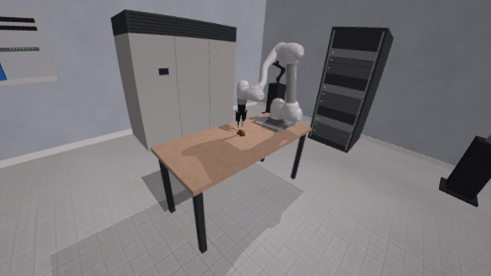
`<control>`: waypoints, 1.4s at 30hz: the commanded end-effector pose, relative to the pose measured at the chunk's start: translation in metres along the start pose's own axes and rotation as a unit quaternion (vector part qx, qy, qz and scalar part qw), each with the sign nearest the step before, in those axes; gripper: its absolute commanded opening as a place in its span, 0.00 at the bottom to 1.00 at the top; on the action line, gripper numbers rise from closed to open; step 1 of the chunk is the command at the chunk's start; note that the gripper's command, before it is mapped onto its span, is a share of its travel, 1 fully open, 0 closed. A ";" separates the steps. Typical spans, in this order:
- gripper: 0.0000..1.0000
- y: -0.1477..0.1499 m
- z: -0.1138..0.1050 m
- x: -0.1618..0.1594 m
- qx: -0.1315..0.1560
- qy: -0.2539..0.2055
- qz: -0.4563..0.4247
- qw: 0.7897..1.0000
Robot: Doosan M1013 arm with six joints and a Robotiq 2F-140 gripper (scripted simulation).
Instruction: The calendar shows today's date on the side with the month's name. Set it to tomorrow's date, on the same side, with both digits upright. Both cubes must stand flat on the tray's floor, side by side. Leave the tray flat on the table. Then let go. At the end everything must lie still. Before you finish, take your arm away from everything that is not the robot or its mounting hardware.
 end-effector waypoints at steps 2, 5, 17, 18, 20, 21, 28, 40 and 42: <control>0.29 0.000 0.004 0.000 0.000 0.000 0.000 1.000; 0.29 0.000 0.009 0.000 0.000 0.000 0.000 1.000; 0.29 0.000 0.021 0.000 0.000 0.000 0.000 1.000; 0.29 0.000 0.021 0.000 0.000 0.000 0.000 1.000; 0.29 0.000 0.021 0.000 0.000 0.000 0.000 1.000; 0.29 0.000 0.022 0.000 0.000 0.000 0.000 1.000; 0.29 0.000 0.023 0.000 0.000 0.000 0.000 1.000; 0.29 0.000 0.023 0.000 0.000 0.000 0.000 1.000; 0.29 0.000 0.023 0.000 0.000 0.000 0.000 1.000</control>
Point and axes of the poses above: the point where the finger pads meet when closed, its own z axis out along the fingers, its own y axis across the jaws, x = y × z, the point moved 6 cm from there along -z, back along the fingers
